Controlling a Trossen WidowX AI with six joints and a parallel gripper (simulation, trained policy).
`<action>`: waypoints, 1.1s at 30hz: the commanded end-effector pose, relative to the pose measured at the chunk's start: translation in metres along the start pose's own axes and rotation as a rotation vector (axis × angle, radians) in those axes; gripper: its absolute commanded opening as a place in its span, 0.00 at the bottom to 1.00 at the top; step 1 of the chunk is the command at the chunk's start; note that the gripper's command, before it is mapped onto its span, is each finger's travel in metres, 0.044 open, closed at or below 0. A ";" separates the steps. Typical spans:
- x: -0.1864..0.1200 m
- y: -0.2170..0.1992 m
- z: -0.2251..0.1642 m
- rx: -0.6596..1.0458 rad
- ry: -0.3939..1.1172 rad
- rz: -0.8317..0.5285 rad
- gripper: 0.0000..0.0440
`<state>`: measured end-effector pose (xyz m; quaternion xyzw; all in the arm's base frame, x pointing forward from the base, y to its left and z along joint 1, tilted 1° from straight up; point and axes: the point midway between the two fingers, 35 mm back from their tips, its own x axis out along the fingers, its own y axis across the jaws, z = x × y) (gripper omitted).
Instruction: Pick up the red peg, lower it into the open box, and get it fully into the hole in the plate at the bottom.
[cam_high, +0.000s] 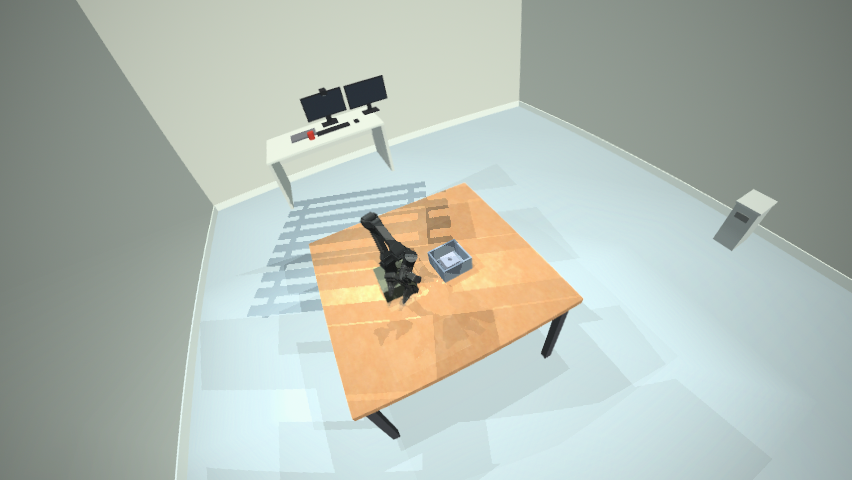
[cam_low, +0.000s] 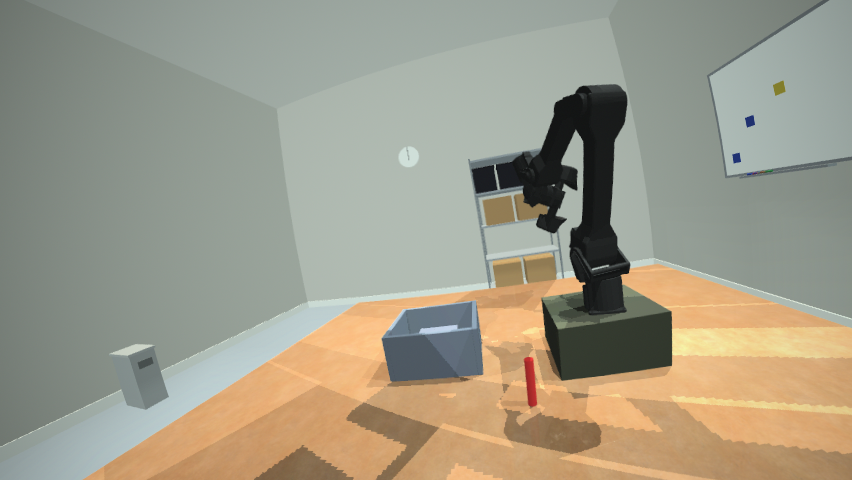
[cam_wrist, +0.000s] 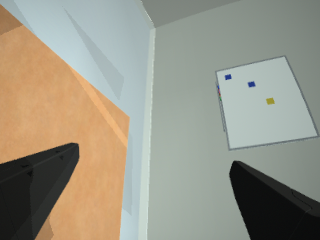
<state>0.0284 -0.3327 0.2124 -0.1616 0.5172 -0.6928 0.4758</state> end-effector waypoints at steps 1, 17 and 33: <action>-0.021 0.024 0.024 0.015 -0.072 0.103 1.00; -0.150 0.114 0.062 0.008 -0.240 0.558 1.00; -0.282 0.154 0.013 -0.066 -0.190 0.928 1.00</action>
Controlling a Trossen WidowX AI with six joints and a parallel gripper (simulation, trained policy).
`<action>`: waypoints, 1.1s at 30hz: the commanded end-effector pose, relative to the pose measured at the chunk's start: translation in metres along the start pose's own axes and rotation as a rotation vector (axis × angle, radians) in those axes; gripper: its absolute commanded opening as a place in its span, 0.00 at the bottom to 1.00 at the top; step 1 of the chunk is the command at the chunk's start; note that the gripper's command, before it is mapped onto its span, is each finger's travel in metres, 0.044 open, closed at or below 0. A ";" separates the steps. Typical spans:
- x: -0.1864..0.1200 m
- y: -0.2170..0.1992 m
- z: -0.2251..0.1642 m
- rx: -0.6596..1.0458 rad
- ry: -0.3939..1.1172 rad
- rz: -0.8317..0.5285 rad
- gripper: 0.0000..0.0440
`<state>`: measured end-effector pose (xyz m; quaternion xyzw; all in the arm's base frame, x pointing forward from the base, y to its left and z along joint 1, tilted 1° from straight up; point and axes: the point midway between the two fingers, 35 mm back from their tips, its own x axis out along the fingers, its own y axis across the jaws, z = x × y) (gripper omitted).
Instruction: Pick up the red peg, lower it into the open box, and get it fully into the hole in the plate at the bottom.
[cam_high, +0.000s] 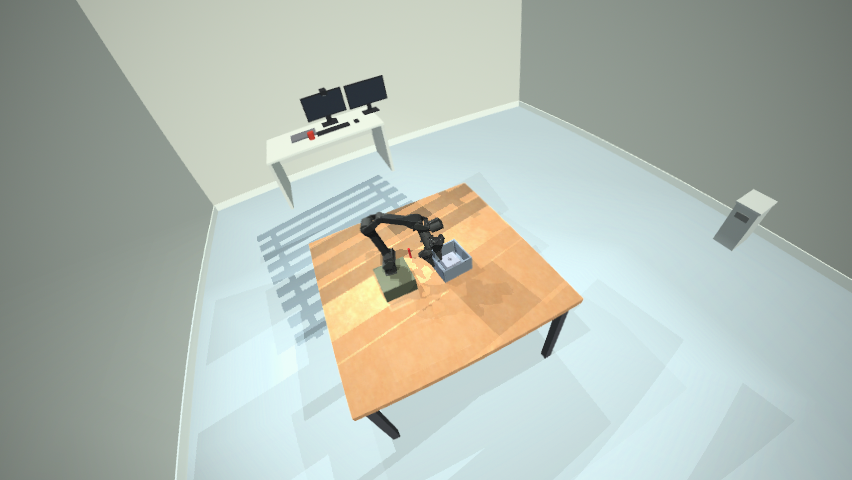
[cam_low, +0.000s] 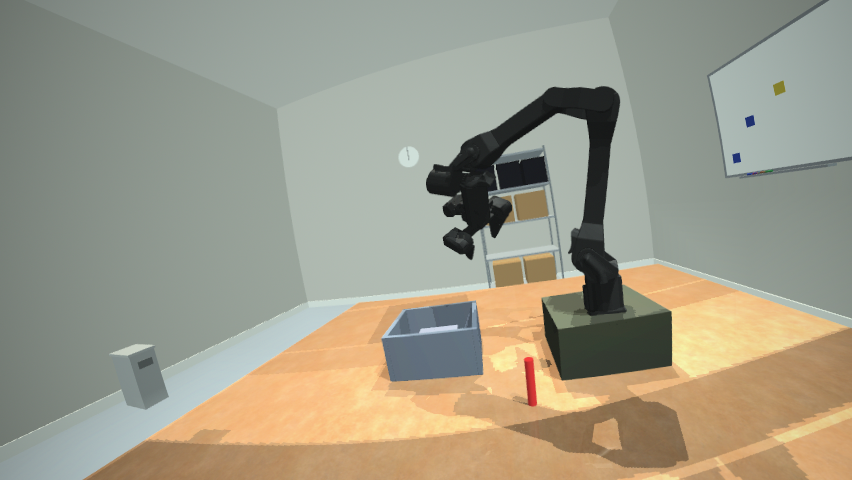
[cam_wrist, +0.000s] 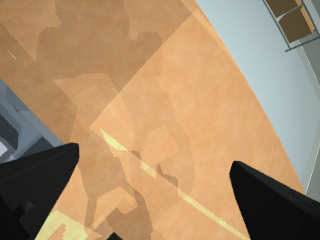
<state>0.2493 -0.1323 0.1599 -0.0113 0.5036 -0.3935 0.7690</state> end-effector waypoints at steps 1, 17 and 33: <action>-0.018 0.025 -0.010 0.004 0.030 0.075 1.00; -0.084 0.095 -0.092 0.010 0.256 0.244 1.00; -0.121 0.119 -0.182 -0.008 0.474 0.179 1.00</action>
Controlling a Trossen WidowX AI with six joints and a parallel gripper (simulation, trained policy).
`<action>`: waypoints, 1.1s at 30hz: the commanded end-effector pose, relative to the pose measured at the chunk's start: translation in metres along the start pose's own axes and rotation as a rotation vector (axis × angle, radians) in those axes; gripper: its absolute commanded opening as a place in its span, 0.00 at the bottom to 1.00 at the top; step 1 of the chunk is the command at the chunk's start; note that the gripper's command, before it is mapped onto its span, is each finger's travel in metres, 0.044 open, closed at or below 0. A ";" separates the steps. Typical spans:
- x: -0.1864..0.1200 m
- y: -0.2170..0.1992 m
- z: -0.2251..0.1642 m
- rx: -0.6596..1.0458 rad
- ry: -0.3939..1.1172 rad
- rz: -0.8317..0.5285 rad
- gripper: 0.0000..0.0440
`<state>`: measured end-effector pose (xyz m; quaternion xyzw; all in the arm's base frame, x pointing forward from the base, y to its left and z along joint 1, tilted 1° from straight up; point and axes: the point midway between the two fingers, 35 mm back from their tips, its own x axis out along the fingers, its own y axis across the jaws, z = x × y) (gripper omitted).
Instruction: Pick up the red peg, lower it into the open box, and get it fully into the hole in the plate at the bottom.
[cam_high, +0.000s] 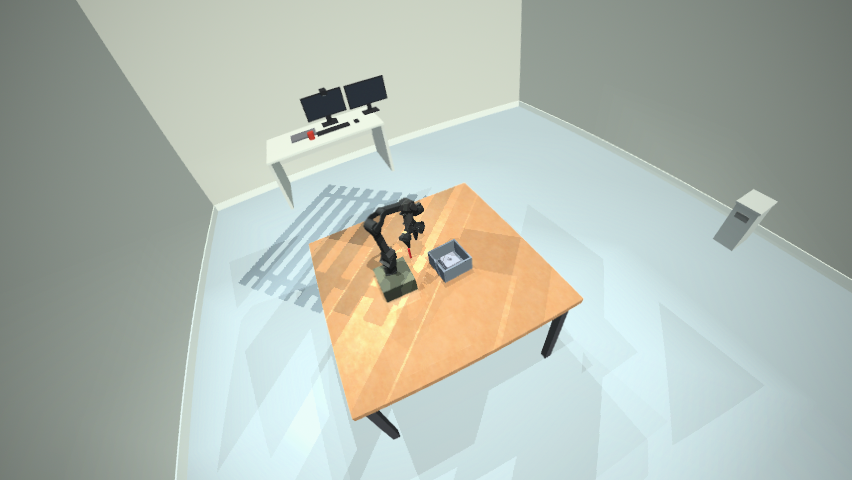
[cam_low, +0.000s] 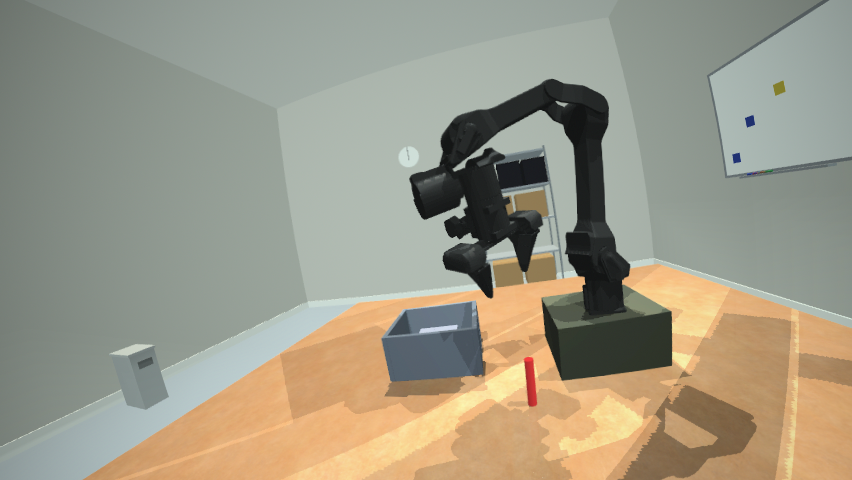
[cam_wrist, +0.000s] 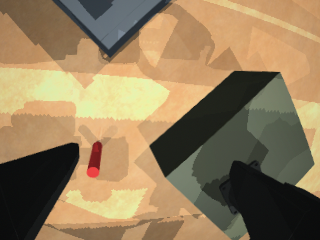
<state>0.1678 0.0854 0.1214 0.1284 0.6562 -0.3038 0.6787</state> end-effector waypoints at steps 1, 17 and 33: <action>0.007 0.001 -0.021 0.000 0.044 -0.042 1.00; 0.051 0.026 -0.062 -0.027 0.097 -0.081 1.00; 0.115 0.059 -0.072 -0.021 0.099 0.016 1.00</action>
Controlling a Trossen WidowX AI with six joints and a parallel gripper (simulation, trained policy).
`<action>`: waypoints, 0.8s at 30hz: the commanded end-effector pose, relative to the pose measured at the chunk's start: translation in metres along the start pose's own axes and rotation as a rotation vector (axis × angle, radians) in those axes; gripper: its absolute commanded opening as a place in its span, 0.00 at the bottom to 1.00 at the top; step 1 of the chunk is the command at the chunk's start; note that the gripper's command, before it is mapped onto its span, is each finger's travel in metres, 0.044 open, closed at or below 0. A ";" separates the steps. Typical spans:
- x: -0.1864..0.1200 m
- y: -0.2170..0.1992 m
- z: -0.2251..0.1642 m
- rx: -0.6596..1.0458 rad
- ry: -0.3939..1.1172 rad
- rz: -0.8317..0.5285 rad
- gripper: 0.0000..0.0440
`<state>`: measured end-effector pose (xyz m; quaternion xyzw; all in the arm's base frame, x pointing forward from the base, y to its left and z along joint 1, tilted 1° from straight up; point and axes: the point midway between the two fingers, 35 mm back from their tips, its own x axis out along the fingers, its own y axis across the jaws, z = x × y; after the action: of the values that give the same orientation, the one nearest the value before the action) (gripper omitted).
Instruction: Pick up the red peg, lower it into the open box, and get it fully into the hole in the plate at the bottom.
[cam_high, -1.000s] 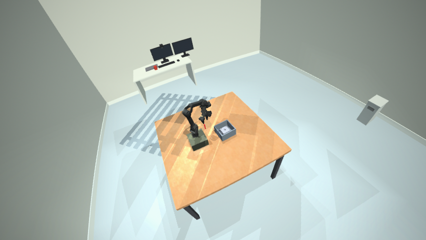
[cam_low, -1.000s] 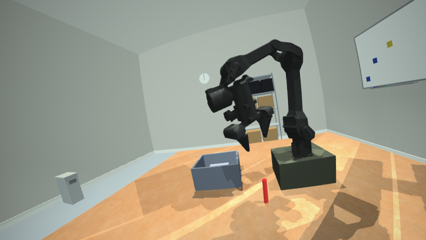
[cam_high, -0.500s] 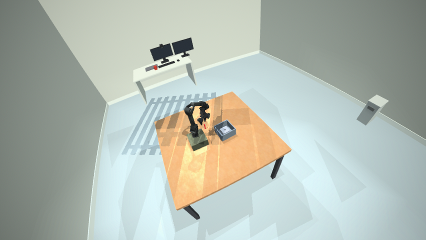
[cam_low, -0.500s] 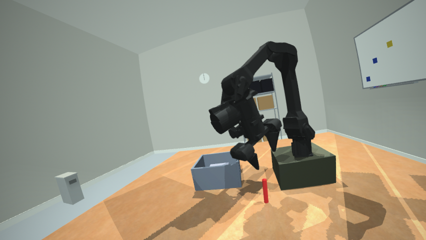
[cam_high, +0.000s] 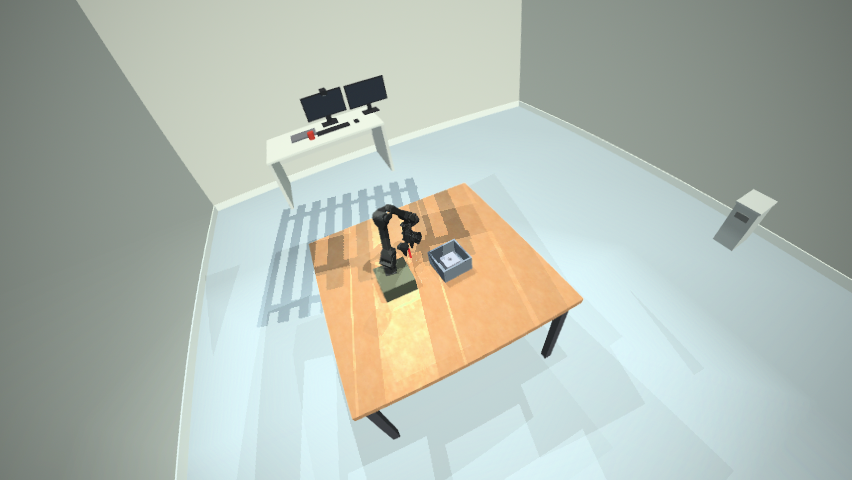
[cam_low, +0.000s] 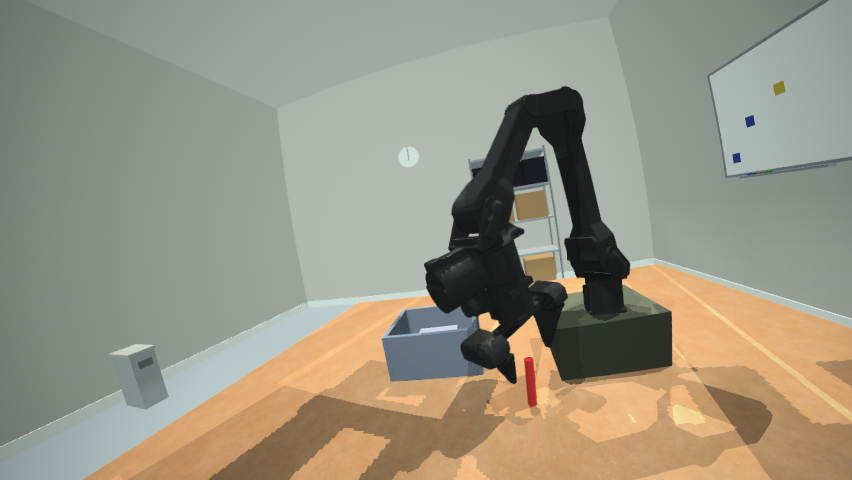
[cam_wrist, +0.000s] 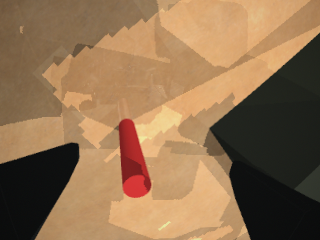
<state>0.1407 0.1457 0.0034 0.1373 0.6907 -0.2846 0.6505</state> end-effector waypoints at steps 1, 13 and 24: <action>0.018 0.002 -0.001 0.007 0.004 0.010 1.00; 0.054 0.004 -0.002 0.009 0.020 -0.012 0.51; 0.061 0.000 -0.004 -0.012 0.019 -0.086 0.00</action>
<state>0.1298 0.1359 -0.0566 0.1165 0.7033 -0.3064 0.6308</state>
